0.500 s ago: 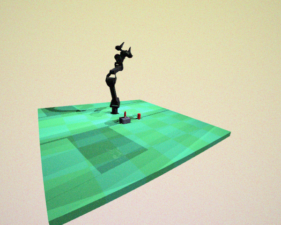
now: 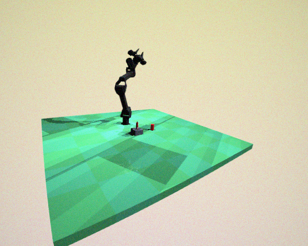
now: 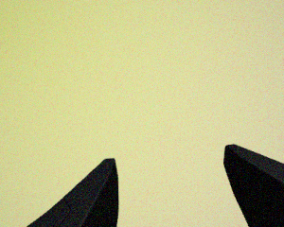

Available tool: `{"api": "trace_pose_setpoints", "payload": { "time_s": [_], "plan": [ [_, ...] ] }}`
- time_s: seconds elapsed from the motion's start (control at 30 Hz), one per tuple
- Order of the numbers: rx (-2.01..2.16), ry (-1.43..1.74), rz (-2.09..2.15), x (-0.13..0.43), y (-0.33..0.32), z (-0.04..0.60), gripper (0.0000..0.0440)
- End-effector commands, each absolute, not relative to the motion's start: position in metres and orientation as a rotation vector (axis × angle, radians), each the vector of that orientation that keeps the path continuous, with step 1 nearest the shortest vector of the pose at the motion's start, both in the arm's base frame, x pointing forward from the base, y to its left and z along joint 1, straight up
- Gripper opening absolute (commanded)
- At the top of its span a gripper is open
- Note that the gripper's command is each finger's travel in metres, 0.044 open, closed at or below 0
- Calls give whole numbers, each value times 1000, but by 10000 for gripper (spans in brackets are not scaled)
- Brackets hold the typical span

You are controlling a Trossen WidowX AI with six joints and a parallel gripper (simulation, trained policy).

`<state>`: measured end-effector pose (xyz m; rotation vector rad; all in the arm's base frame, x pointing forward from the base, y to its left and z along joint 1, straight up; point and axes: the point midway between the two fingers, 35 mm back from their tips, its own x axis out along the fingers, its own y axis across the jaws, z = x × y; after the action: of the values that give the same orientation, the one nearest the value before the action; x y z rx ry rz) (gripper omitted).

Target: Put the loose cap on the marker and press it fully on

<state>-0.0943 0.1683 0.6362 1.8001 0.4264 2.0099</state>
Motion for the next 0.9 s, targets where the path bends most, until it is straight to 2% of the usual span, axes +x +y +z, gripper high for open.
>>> {"api": "trace_pose_setpoints", "payload": {
  "time_s": [0.0, 0.87],
  "plan": [
    [1763, 439, 2018, -93, 169, 636, 232],
    [1459, 575, 2001, -96, 195, 611, 301]
  ]
}}
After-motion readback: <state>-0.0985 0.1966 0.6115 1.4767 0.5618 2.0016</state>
